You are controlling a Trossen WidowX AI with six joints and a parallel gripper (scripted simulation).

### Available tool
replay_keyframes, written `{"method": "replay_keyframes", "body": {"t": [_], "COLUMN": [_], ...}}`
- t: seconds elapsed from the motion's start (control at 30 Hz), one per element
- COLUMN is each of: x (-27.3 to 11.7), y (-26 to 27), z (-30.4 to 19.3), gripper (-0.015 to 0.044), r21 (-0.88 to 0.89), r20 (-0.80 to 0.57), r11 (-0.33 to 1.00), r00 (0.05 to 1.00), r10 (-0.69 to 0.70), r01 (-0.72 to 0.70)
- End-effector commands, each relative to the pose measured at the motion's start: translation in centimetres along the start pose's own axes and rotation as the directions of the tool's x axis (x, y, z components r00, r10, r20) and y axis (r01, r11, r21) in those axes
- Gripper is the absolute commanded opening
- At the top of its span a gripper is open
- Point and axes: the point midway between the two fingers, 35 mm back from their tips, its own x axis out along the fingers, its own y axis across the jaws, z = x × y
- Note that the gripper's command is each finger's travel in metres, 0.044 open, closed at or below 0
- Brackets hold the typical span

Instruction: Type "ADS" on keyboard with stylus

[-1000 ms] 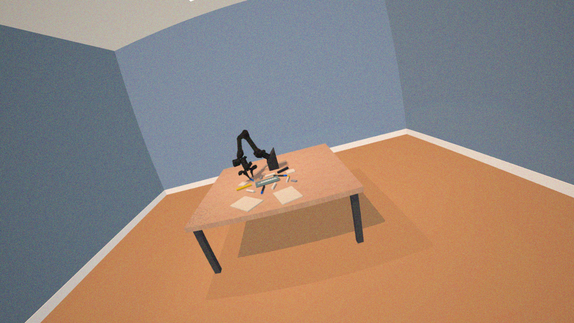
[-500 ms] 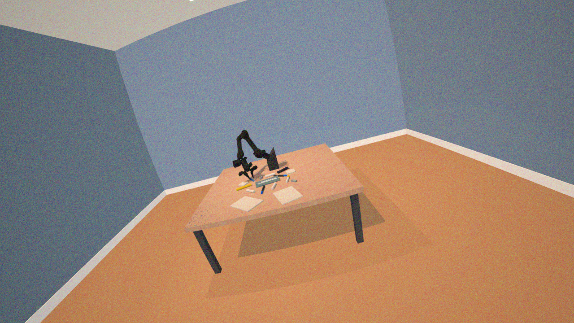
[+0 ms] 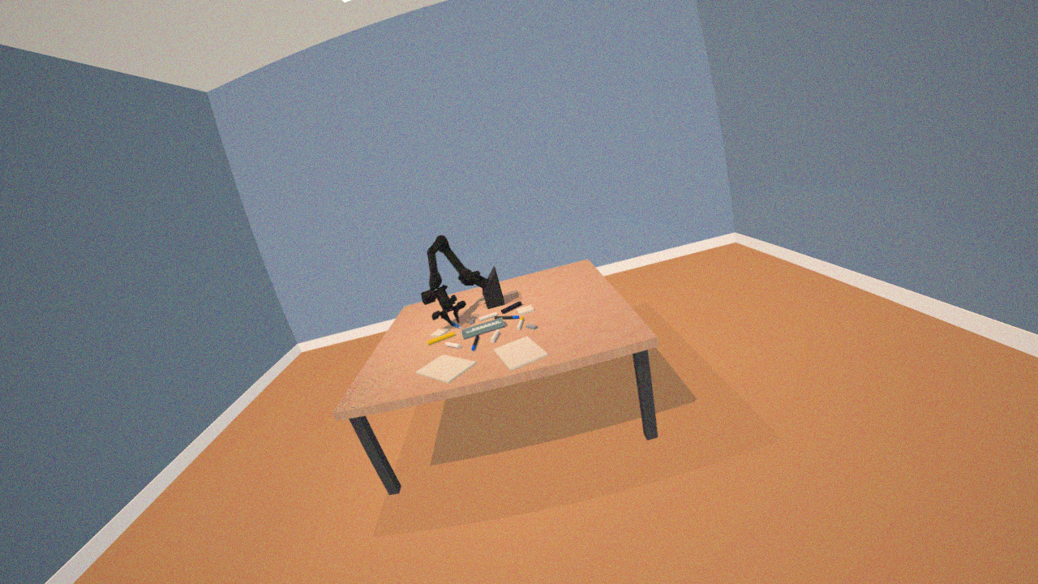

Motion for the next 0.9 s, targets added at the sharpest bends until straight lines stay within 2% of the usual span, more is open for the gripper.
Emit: {"method": "replay_keyframes", "body": {"t": [0.0, 0.6, 0.73, 0.87], "x": [0.44, 0.84, 0.74, 0.74], "y": [0.29, 0.3, 0.16, 0.16], "z": [-0.18, -0.41, -0.44, -0.44], "gripper": [0.015, 0.015, 0.0045, 0.0018], "r21": [-0.003, -0.003, 0.001, 0.001], "r20": [0.001, 0.001, -0.002, -0.002], "r11": [1.0, 1.0, 1.0, 1.0], "r00": [1.0, 1.0, 1.0, 1.0], "r10": [0.011, 0.011, 0.006, 0.006], "r01": [-0.011, -0.011, -0.006, -0.006]}}
